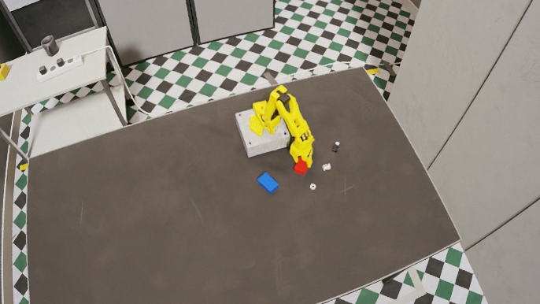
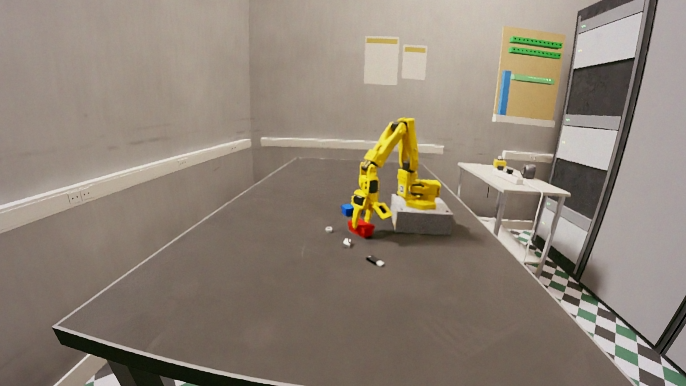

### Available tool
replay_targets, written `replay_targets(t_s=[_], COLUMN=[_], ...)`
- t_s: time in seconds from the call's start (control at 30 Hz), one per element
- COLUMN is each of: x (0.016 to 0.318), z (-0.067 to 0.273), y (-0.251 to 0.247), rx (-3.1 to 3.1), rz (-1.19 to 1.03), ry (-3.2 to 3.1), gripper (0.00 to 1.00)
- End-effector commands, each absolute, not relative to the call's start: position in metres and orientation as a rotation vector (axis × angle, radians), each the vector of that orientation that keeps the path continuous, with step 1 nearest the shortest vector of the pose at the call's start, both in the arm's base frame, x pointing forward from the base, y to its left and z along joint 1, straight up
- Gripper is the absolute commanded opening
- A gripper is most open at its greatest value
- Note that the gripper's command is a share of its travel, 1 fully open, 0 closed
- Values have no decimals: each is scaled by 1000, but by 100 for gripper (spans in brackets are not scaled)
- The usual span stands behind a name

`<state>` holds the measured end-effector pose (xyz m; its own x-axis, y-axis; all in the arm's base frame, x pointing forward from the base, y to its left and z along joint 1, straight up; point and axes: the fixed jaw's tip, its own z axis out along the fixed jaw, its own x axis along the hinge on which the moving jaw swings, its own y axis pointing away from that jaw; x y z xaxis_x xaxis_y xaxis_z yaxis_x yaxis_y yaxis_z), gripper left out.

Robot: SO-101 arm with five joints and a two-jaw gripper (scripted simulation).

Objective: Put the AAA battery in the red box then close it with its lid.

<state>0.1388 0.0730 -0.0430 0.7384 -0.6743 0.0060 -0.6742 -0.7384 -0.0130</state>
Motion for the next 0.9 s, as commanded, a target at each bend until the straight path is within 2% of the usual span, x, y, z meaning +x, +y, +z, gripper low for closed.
replay_targets(t_s=[0.0, 0.87], x=[135, 135], z=[-46, -46], y=[71, 71], rx=[-2931, -2931], rz=[2, 2], ry=[1135, 1135], gripper=[25, 27])
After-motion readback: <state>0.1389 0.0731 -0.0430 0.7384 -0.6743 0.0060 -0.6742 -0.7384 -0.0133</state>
